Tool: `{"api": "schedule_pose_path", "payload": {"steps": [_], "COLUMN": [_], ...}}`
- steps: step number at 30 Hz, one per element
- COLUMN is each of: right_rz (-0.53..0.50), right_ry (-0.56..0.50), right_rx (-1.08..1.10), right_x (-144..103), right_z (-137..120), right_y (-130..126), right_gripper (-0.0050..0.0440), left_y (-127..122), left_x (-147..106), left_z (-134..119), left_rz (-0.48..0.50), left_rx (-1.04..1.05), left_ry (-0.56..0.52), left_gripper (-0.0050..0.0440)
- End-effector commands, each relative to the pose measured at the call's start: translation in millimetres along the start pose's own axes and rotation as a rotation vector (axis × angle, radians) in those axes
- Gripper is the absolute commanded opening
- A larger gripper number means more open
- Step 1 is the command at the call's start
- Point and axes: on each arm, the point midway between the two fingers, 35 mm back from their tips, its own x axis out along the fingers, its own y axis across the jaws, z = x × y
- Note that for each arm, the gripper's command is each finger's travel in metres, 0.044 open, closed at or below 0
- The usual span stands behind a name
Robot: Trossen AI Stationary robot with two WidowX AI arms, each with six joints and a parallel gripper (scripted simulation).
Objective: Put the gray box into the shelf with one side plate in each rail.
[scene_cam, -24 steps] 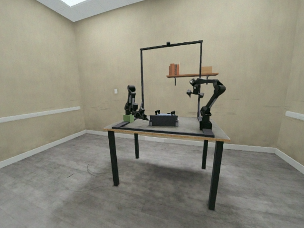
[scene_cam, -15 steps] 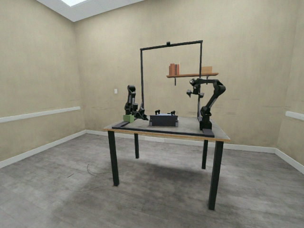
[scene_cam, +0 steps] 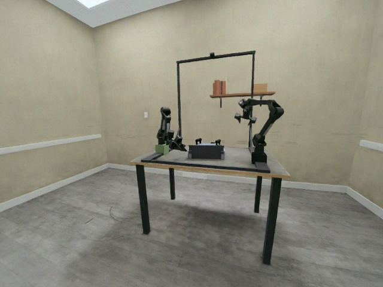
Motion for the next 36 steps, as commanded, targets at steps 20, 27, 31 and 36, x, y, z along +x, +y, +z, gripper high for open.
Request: {"api": "schedule_pose_path", "payload": {"steps": [20, 27, 31, 36], "right_rz": [0.025, 0.131, 0.227, 0.341], "right_ry": [-0.043, 0.024, 0.079, 0.143], "right_rx": [0.022, -0.072, -0.152, -0.270], "right_x": [71, 82, 81, 68], "right_z": [137, 153, 165, 176], "right_y": [18, 76, 127, 191], "right_gripper": [0.0271, 0.0271, 0.0271, 0.0271], "left_y": [162, 180, 189, 199], "left_x": [126, 161, 180, 196], "left_z": [-28, -43, -53, -61], "left_rz": [0.249, 0.198, 0.171, 0.154], "left_rx": [0.088, 0.088, 0.087, 0.088], "left_ry": [0.393, 0.502, 0.570, 0.628], "left_gripper": [0.0271, 0.0271, 0.0271, 0.0271]}}
